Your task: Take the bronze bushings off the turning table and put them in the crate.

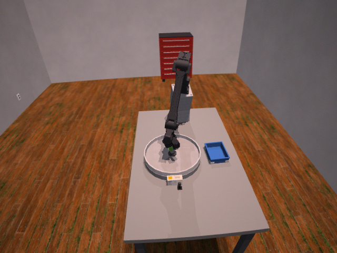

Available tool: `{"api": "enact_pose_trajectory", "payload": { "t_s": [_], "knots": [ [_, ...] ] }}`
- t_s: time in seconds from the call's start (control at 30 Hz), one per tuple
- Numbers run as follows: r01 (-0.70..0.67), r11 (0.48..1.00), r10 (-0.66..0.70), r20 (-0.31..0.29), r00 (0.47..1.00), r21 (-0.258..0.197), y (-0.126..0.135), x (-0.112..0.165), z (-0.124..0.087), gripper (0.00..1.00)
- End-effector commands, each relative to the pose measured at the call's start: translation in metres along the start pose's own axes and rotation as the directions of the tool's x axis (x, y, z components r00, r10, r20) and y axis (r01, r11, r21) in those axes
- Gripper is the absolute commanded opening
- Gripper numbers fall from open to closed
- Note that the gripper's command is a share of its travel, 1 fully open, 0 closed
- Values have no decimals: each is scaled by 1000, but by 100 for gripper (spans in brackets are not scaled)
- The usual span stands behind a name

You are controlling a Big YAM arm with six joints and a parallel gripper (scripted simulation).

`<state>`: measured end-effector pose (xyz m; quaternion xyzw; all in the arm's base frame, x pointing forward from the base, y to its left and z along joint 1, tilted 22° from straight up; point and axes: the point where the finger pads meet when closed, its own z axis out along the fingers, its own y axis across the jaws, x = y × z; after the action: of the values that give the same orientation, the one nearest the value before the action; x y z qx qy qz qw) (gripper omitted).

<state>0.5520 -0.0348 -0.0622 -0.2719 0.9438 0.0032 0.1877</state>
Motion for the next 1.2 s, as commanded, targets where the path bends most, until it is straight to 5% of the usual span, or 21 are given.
{"api": "enact_pose_trajectory", "payload": {
  "t_s": [0.0,1.17],
  "knots": [
    [2,1000,-3,39,999,26,-6,-21,-12,0],
    [4,1000,-4,32,999,20,-4,-20,-1,0]
  ]
}}
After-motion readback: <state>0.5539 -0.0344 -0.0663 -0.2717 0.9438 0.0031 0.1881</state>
